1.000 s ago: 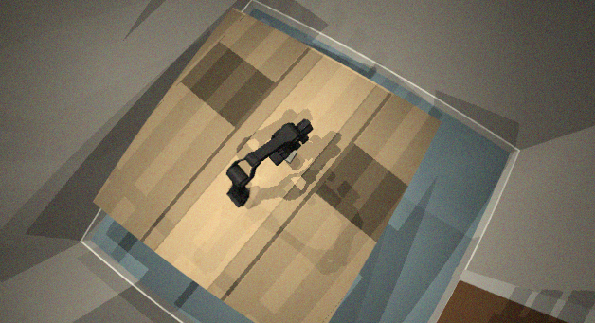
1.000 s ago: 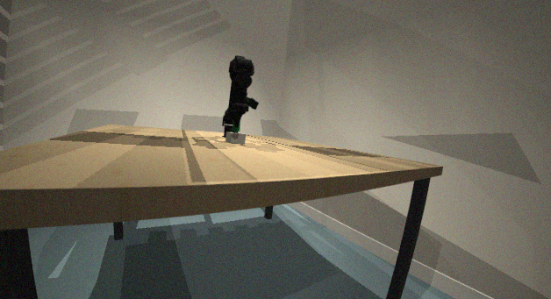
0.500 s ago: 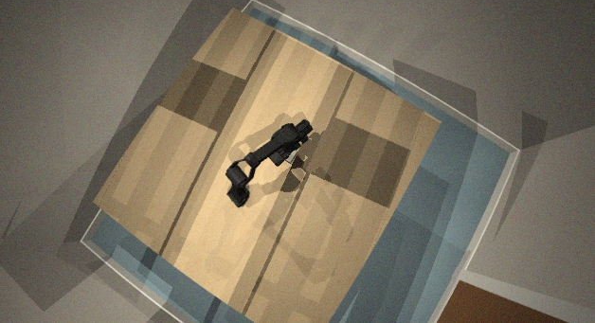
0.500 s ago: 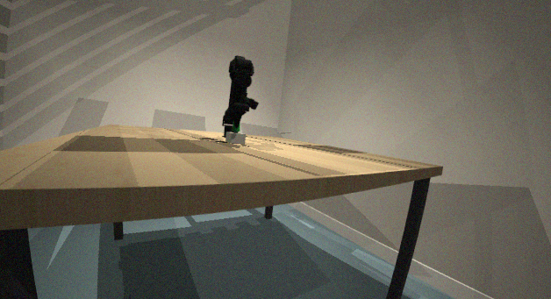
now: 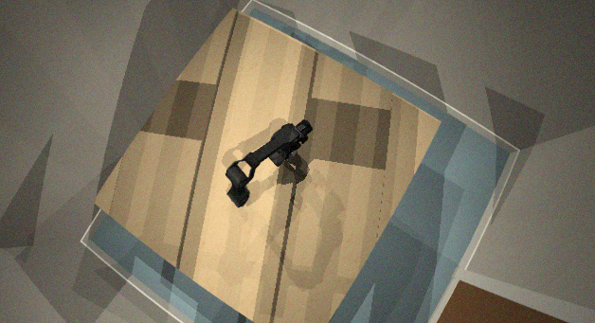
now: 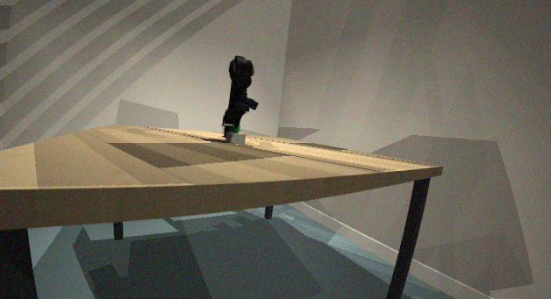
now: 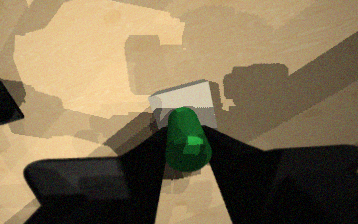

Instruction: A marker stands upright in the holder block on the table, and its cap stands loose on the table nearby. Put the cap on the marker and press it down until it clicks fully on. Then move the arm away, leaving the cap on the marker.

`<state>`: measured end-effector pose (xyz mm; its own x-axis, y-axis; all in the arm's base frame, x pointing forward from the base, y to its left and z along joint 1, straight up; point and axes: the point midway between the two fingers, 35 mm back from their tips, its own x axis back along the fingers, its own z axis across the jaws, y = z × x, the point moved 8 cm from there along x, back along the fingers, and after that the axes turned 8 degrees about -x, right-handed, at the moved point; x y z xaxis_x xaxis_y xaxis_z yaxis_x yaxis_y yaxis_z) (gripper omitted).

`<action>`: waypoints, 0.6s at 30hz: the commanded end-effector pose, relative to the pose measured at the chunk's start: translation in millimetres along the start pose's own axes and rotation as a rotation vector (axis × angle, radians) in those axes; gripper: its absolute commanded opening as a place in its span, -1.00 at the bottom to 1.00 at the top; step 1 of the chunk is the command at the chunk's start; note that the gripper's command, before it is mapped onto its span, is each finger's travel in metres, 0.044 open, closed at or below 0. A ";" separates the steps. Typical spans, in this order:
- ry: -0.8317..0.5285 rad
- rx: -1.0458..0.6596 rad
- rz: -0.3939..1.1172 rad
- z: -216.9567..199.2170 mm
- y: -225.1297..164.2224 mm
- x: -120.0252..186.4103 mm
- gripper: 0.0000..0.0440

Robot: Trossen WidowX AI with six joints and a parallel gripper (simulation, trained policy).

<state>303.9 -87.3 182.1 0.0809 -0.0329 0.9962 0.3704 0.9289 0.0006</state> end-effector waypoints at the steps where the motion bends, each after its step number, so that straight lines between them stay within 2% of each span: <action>1: 0.052 0.000 0.033 2.3 -4.9 -16.3 -0.61; 18: 0.049 0.008 0.036 2.2 -5.6 -16.7 -0.50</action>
<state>303.7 -87.4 181.2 0.0807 -0.0307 0.9963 0.3612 0.9325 -0.0005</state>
